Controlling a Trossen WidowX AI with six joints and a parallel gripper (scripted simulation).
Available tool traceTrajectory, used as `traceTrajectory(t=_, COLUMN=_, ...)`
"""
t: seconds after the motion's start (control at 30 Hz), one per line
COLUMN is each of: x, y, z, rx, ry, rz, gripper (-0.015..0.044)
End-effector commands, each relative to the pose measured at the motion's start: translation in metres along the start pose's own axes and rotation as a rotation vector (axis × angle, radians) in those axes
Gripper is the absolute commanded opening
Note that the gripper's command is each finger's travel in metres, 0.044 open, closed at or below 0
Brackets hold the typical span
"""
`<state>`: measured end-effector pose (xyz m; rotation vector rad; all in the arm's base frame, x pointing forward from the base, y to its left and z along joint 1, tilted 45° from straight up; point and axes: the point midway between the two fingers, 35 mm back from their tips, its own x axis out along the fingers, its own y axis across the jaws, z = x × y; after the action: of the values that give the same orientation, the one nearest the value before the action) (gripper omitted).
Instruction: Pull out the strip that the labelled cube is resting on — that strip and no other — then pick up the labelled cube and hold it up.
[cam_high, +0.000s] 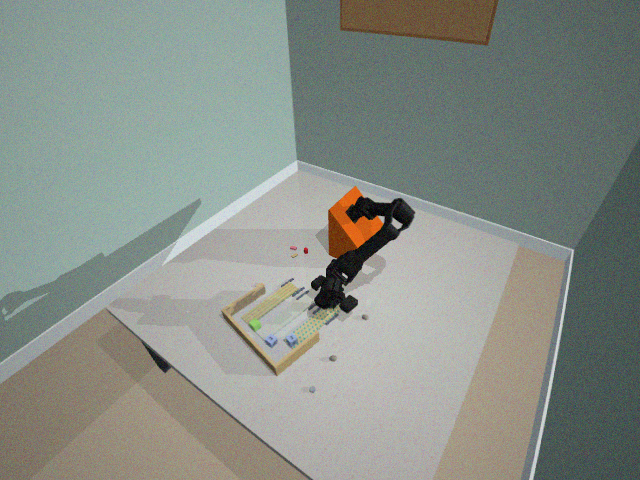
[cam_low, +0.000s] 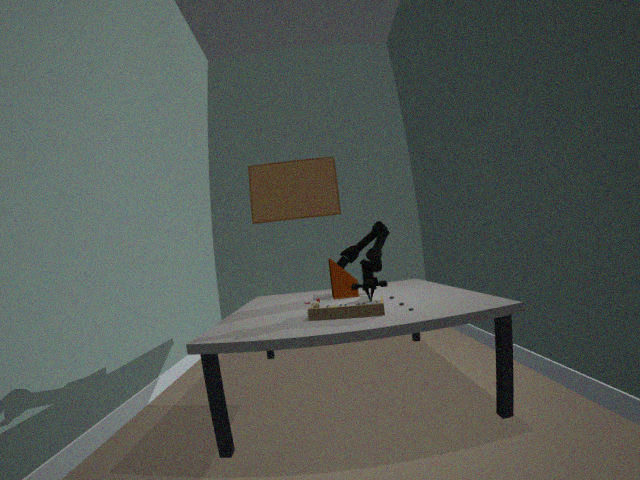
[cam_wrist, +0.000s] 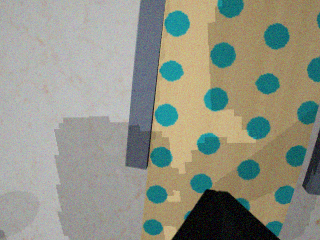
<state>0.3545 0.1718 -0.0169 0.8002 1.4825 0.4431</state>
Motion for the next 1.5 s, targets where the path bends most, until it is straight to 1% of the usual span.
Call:
traceTrajectory(t=0.0, x=0.004, y=-0.001, z=-0.012, rx=0.005, ry=0.017, rz=-0.004, gripper=0.0)
traceTrajectory(t=1.47, x=0.004, y=0.0, z=-0.078, rx=0.009, ry=0.02, rz=-0.004, gripper=0.0)
